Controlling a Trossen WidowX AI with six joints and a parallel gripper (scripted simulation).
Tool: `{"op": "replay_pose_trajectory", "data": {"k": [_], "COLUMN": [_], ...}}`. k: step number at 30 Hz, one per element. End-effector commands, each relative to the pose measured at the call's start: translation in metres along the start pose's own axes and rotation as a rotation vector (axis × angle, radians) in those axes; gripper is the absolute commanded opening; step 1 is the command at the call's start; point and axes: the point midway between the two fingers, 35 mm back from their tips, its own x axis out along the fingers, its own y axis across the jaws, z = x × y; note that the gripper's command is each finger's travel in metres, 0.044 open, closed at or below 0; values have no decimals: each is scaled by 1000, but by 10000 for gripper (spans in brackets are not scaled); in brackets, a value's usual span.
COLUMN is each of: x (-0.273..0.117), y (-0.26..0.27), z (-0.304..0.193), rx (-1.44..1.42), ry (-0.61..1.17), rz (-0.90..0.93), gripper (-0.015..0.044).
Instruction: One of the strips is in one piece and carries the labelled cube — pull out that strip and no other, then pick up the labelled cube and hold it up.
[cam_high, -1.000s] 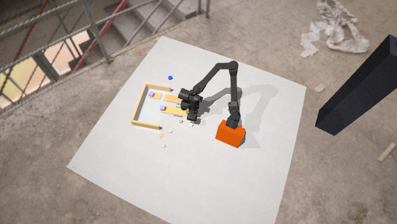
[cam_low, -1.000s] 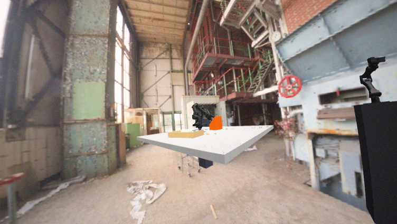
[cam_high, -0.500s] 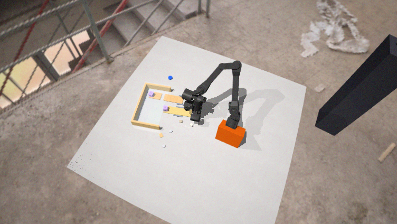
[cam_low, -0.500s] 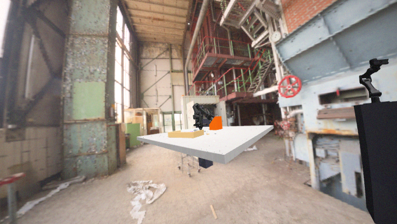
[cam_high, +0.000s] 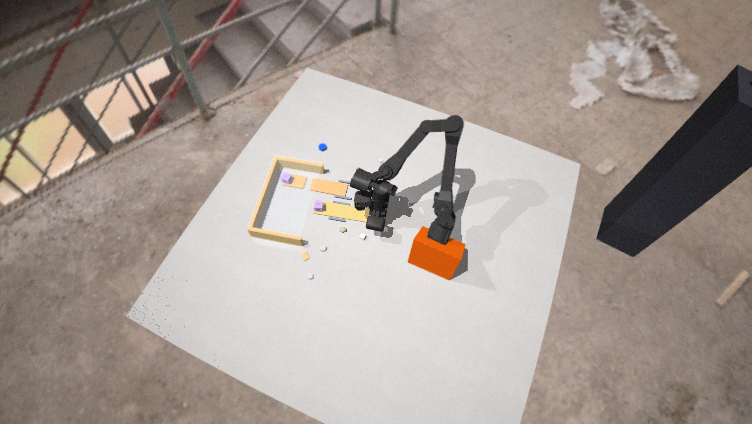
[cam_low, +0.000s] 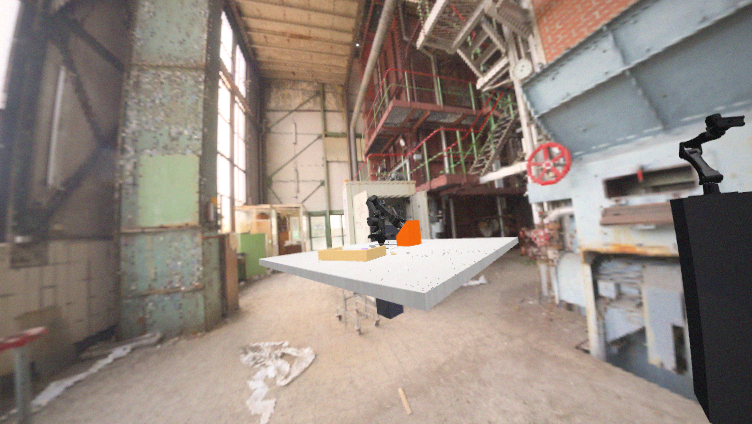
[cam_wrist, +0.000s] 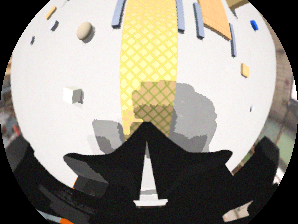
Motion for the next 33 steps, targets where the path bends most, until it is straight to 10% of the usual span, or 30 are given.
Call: {"op": "replay_pose_trajectory", "data": {"k": [1, 33], "x": [5, 5], "y": [1, 1], "z": [-16, -27], "rx": [-12, -12], "ry": [37, 37], "rz": [1, 1], "gripper": [0, 0]}}
